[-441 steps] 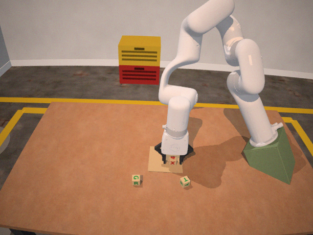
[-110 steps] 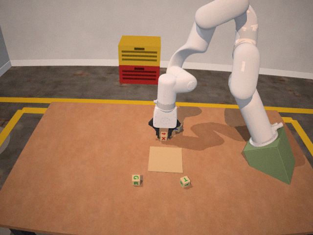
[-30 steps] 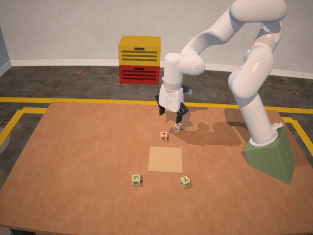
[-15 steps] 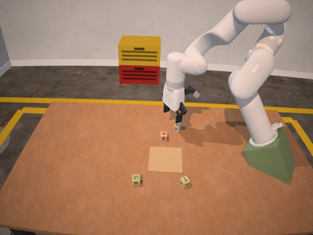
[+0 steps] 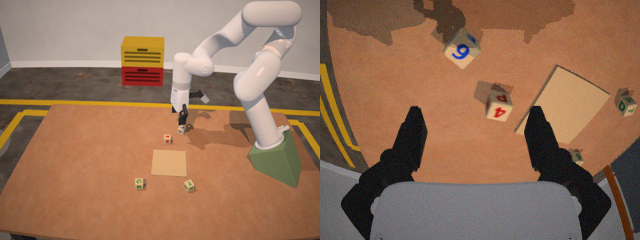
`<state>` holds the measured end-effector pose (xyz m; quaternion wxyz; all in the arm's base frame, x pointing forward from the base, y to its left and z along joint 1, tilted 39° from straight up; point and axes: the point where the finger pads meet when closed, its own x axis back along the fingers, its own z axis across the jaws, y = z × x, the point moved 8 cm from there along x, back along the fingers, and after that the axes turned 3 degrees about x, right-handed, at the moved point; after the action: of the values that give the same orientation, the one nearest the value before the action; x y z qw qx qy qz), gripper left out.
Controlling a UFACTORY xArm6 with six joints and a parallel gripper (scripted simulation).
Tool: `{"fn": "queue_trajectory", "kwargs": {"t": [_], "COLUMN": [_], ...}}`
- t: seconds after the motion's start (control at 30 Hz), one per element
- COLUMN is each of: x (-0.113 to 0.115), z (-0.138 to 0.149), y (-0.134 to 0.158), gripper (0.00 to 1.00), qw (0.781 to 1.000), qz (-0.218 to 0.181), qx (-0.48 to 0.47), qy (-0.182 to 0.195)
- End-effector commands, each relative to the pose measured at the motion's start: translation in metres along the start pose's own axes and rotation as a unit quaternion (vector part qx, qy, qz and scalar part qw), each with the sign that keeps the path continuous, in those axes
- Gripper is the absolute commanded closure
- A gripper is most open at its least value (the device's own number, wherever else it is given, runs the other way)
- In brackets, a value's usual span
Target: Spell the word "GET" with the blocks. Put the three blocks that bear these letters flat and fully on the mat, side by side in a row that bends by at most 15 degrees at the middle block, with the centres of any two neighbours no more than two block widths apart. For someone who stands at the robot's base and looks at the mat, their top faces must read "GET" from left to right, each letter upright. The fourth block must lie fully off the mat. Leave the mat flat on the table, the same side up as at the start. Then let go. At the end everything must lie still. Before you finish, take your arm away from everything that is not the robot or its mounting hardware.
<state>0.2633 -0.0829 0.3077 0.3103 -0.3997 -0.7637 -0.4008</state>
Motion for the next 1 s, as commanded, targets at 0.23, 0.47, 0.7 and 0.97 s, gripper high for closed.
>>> {"fn": "queue_trajectory", "kwargs": {"t": [0.23, 0.47, 0.7, 0.97], "x": [0.000, 0.000, -0.001, -0.001], "z": [-0.005, -0.007, -0.009, -0.011], "y": [-0.011, -0.017, -0.023, -0.028], "gripper": [0.00, 0.00, 0.00, 0.00], "qw": [0.990, 0.977, 0.959, 0.939], "qz": [-0.002, -0.004, -0.005, -0.007], "qx": [-0.143, -0.214, -0.283, -0.343], "qy": [-0.005, -0.005, -0.006, -0.006]}}
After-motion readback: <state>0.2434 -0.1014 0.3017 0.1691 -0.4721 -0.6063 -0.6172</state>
